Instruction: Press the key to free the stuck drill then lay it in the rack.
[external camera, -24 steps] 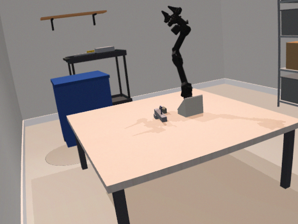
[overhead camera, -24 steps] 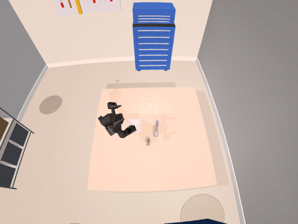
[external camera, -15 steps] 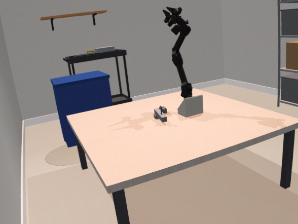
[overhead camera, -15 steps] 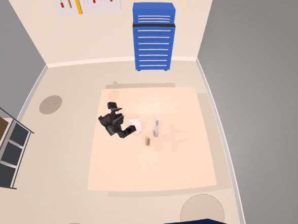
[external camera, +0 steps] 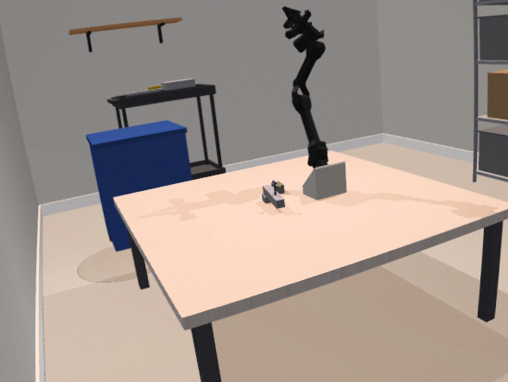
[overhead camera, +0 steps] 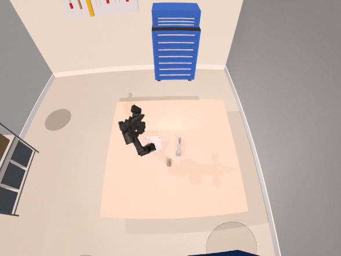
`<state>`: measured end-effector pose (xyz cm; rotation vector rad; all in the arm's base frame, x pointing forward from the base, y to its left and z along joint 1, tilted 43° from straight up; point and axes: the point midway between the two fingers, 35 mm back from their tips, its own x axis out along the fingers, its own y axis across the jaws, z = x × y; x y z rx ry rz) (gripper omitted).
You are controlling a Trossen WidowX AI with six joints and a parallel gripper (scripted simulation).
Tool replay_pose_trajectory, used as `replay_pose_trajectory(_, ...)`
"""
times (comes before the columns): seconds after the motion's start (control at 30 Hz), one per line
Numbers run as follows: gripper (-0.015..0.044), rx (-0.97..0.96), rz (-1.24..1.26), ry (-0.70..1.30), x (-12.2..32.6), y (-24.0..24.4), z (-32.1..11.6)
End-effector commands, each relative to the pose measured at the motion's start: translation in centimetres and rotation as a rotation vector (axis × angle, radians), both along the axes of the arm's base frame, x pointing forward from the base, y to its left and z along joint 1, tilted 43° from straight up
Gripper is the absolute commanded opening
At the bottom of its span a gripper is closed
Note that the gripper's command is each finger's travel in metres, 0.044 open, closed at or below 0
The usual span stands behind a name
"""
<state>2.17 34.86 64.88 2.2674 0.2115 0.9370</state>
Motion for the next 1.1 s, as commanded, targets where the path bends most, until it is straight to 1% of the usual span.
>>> replay_pose_trajectory(0.0,0.0,-0.082,-0.026,-0.029,0.7,1.9,-1.3)
replay_pose_trajectory(0.17,0.0,-0.24,-0.084,-0.076,2.4,4.8,-3.6)
replay_pose_trajectory(0.27,0.0,-0.396,-0.138,-0.124,4.1,7.3,-5.8)
replay_pose_trajectory(0.43,0.0,-0.682,-0.22,-0.187,7.8,11.0,-10.7)
replay_pose_trajectory(0.6,0.0,-0.963,-0.276,-0.212,12.4,13.2,-16.6)
replay_pose_trajectory(0.83,0.0,-1.362,-0.314,-0.182,19.5,13.5,-26.0)
replay_pose_trajectory(1.07,0.0,-1.754,-0.302,-0.067,26.2,10.0,-36.0)
